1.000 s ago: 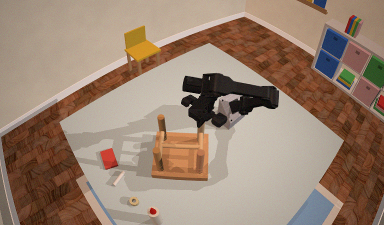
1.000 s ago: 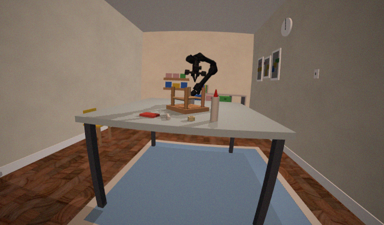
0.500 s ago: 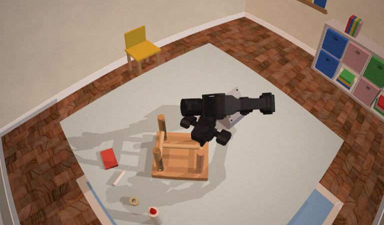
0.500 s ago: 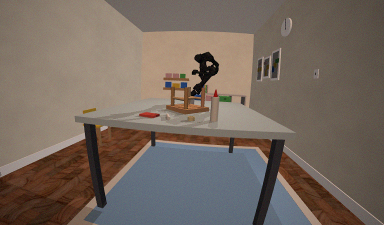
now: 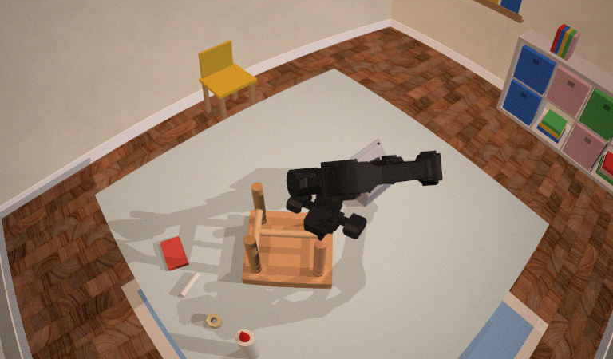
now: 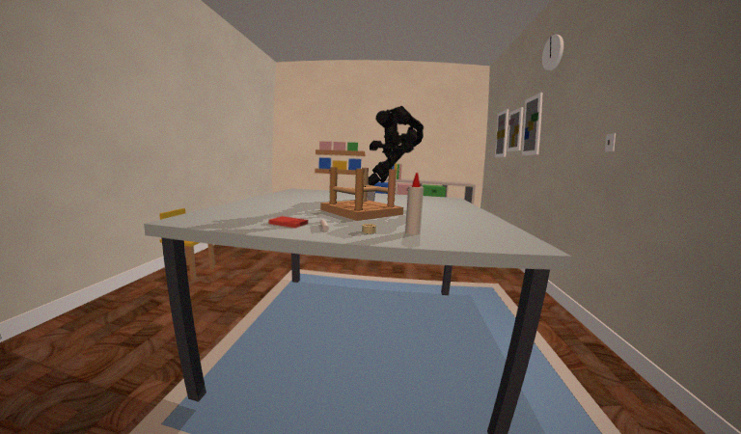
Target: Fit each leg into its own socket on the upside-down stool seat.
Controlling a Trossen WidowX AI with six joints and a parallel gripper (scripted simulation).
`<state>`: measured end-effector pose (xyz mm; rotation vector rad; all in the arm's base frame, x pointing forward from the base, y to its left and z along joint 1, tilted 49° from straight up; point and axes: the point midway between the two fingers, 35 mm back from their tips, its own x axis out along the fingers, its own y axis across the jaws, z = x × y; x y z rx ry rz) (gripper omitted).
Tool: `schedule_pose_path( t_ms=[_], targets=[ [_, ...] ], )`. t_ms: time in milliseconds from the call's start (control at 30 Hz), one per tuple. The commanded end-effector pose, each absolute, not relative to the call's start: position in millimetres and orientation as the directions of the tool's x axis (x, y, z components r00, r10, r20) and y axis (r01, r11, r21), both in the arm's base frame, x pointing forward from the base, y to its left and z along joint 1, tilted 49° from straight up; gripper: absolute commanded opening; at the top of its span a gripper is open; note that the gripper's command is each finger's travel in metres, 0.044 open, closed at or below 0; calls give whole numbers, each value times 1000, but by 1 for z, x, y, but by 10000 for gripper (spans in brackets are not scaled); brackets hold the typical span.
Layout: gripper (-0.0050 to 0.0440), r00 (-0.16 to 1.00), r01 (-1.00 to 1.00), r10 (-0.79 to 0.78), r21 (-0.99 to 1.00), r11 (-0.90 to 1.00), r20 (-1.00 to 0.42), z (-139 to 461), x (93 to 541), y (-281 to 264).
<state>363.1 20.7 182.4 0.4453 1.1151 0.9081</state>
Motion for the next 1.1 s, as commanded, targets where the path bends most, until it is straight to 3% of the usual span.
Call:
schedule_pose_path(
  t_ms=[0,1067],
  targets=[
    [0,141,-397,809,716,574,-571,178,362,28],
    [0,141,-397,809,716,575,-571,161,360,48]
  ],
)
